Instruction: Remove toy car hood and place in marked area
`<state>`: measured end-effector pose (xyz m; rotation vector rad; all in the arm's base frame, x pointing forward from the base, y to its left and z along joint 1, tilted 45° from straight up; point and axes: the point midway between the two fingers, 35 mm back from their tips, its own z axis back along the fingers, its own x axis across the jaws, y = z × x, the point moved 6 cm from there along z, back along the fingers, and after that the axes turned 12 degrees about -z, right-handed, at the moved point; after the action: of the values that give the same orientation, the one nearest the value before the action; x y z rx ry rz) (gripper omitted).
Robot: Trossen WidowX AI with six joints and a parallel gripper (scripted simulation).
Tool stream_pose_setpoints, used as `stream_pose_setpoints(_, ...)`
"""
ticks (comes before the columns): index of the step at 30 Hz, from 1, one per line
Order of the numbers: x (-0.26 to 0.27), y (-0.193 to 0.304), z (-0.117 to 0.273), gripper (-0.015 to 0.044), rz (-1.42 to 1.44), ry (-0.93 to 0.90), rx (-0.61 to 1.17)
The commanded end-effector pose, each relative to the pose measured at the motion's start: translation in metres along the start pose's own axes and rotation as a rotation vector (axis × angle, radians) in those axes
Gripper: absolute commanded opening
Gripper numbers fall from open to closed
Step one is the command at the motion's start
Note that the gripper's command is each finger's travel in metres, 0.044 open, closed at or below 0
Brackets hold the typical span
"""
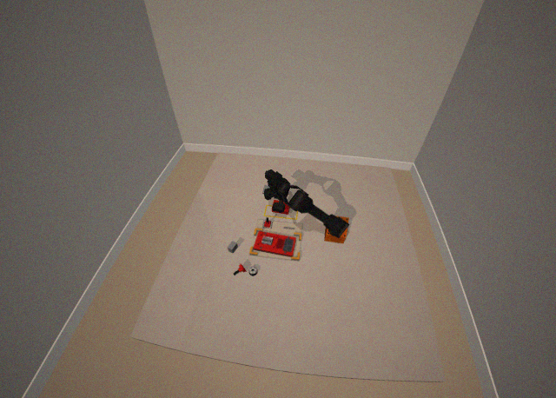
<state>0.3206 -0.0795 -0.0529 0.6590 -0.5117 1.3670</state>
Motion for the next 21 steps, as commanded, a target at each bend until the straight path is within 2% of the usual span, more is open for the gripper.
stream_pose_setpoints(1,0.0006,0.0011,-0.0051,0.0000,-0.005,-0.004,0.001)
stream_pose_setpoints(21,0.0009,0.0017,-0.0143,0.0000,-0.005,-0.004,0.002)
